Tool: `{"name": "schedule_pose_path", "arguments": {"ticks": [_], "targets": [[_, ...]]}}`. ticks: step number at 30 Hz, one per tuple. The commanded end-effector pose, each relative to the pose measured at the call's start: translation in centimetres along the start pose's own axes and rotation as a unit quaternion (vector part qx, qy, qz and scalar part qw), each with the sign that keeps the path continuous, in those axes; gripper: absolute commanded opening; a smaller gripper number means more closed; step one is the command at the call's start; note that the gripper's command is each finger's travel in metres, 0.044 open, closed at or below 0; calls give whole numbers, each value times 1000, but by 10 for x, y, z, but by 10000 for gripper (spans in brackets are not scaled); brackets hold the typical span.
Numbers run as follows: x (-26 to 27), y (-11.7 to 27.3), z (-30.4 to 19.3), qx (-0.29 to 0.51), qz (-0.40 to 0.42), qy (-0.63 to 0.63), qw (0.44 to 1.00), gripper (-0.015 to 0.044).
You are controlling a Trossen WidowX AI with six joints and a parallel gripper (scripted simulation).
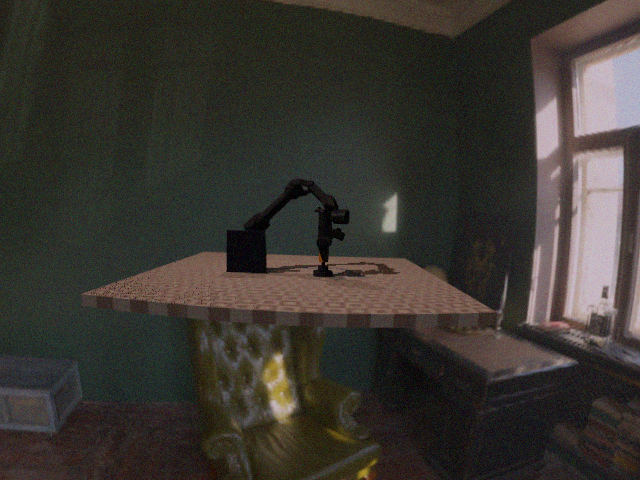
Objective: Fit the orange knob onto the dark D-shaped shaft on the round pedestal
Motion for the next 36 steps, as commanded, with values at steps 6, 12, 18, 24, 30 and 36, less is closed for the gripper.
{"name": "schedule_pose_path", "arguments": {"ticks": [6,12,18,24,30,36], "targets": [[0,-1,2,-3,1,0,1000,0],[1,2,1,-3,1,0,1000,0],[2,4,-1,-3,1,28,1000,0],[2,4,-1,-3,1,104,995,0],[0,2,0,-3,1,104,995,0],[0,0,0,-3,1,104,995,0]]}}
Point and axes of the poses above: the point midway between the two fingers, 35 mm back from their tips, its own y axis back along the fingers, its own x axis across the jaws, z = x × y, the point moved 1 cm from there along y, back along the fingers, and after that the axes turned 11 degrees about y, right-handed, at the moved point
